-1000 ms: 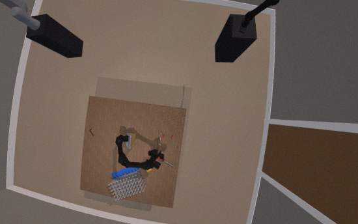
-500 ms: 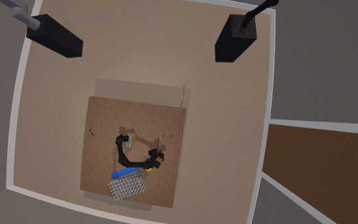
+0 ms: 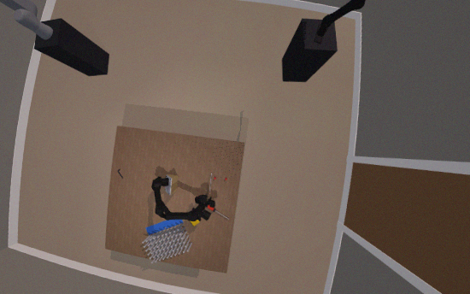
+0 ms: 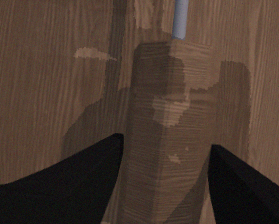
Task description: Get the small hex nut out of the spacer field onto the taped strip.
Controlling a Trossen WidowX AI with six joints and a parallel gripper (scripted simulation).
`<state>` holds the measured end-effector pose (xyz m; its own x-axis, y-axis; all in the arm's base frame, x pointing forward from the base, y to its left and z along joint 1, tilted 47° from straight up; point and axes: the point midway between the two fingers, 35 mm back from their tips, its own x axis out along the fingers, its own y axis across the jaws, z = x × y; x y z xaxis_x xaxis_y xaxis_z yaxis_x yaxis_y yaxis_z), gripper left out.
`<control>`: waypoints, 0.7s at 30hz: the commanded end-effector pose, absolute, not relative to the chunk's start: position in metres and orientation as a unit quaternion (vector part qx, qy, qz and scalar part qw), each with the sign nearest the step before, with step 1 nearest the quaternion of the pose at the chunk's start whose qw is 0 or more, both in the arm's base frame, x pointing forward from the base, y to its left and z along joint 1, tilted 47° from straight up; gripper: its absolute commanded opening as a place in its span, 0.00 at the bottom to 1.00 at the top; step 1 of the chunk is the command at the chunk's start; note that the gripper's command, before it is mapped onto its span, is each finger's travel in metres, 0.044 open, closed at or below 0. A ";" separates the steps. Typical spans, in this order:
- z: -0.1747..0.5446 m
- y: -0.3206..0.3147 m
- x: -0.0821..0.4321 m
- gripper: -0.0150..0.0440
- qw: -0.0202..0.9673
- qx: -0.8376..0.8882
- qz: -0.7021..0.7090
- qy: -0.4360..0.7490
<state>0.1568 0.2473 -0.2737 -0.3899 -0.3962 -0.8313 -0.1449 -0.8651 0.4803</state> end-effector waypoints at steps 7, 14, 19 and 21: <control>-0.278 0.241 0.155 0.25 0.080 0.547 -0.796 -0.246; -0.276 0.243 0.156 0.57 0.079 0.547 -0.796 -0.248; -0.276 0.243 0.156 0.79 0.079 0.547 -0.796 -0.248; -0.276 0.243 0.156 0.88 0.079 0.547 -0.796 -0.248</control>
<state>0.1557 0.2430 -0.2764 -0.3897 -0.3963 -0.8313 -0.1451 -0.8650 0.4804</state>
